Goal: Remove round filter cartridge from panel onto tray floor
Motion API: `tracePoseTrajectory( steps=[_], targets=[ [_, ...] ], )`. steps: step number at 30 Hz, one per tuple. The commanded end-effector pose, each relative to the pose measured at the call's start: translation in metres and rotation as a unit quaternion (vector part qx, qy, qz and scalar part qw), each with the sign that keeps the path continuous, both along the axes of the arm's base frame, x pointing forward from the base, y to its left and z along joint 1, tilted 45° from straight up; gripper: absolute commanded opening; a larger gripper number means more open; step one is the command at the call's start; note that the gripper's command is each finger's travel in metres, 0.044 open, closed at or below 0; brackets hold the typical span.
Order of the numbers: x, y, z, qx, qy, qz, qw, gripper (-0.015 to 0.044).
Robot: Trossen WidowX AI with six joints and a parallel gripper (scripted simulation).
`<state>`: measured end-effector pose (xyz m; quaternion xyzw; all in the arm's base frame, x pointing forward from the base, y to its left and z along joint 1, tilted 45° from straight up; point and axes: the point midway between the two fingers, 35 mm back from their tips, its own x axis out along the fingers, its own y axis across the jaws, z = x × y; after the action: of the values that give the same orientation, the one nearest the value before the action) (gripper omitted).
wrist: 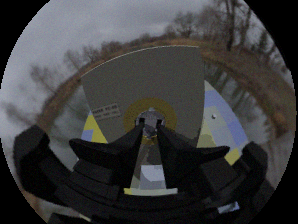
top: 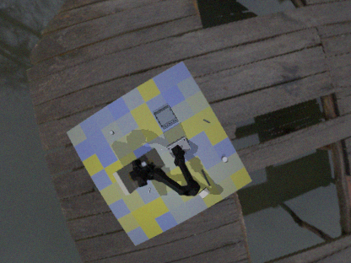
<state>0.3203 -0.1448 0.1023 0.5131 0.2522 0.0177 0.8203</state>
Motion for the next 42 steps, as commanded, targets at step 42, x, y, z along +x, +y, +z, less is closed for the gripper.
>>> tracePoseTrajectory(
  steps=[42],
  targets=[
    [0.011,0.003,-0.005,0.002,-0.002,-0.001,1.000,0.0092]
  ],
)
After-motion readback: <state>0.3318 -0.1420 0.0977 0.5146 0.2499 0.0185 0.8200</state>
